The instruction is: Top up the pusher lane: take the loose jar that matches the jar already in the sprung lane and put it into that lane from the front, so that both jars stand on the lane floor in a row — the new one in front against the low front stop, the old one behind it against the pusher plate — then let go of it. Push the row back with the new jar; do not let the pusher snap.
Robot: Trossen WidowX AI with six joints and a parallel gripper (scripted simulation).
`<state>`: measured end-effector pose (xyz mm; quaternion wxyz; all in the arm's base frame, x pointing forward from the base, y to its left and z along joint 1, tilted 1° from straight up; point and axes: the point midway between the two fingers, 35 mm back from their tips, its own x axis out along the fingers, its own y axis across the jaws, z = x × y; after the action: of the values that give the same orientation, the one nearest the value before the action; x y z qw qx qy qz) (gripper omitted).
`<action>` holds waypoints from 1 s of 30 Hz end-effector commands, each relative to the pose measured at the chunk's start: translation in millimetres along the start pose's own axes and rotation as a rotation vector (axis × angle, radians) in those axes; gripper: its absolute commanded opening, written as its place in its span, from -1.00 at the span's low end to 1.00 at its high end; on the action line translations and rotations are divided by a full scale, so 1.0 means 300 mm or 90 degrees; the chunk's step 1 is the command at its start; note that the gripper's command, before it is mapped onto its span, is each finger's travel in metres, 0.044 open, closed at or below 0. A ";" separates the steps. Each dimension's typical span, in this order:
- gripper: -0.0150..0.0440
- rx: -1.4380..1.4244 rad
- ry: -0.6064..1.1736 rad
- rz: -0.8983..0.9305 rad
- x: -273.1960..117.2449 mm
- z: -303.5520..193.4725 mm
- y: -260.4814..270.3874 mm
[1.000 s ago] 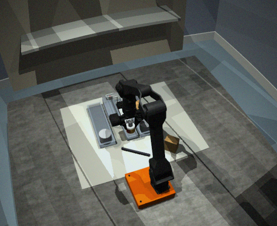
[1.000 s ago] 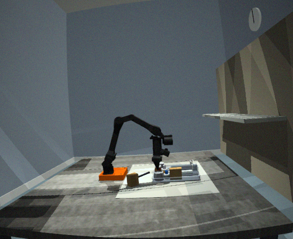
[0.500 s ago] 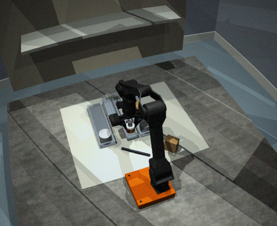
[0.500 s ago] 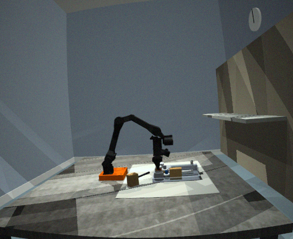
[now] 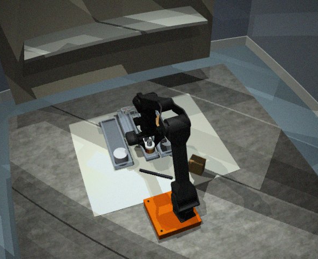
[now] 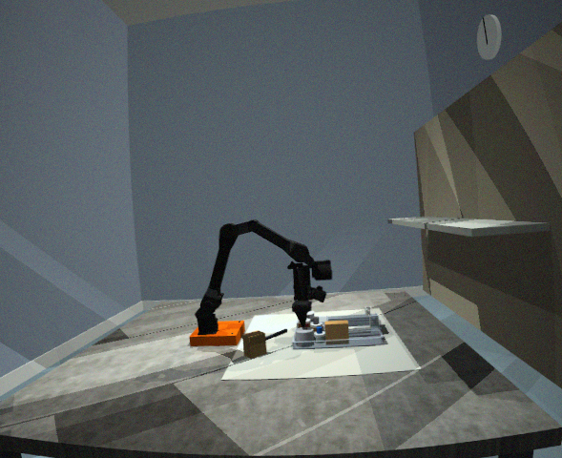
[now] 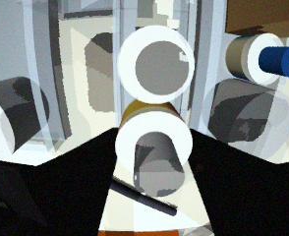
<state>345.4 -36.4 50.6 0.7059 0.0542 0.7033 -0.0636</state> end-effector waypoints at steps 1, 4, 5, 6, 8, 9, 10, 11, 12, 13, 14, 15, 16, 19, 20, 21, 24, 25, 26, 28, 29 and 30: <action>-0.49 -0.003 -0.012 -0.001 0.005 0.014 -0.001; -0.49 -0.003 -0.012 -0.001 0.008 0.014 -0.001; -0.49 -0.003 -0.012 -0.001 0.009 0.014 -0.001; -0.49 -0.003 -0.012 -0.001 0.011 0.013 -0.001; -0.49 -0.003 -0.012 -0.001 0.013 0.013 -0.001; -0.49 -0.003 -0.012 -0.001 0.014 0.013 -0.001; -0.49 -0.003 -0.012 -0.001 0.015 0.013 -0.001; -0.49 -0.003 -0.012 -0.001 0.016 0.013 -0.001; -0.49 -0.003 -0.012 -0.001 0.018 0.012 -0.001; -0.49 -0.003 -0.012 -0.001 0.019 0.012 -0.001; -0.49 -0.003 -0.012 -0.001 0.020 0.012 -0.001; -0.49 -0.003 -0.012 -0.001 0.021 0.012 -0.001; -0.49 -0.003 -0.012 -0.001 0.022 0.012 -0.001; -0.49 -0.003 -0.012 -0.001 0.026 0.011 -0.001; -0.49 -0.003 -0.012 -0.001 0.027 0.011 -0.001; -0.49 -0.003 -0.012 -0.001 0.028 0.011 -0.001; -0.49 -0.003 -0.012 -0.001 0.031 0.010 -0.001; -0.49 -0.003 -0.012 -0.001 0.033 0.010 -0.001; -0.49 -0.003 -0.012 -0.001 0.034 0.010 -0.001; -0.49 -0.003 -0.012 -0.001 0.036 0.009 -0.001; -0.49 -0.003 -0.012 -0.001 0.037 0.009 -0.001; -0.49 -0.003 -0.012 -0.001 0.038 0.009 -0.001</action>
<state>344.9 -36.5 40.3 0.7074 0.0542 0.7019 -0.0636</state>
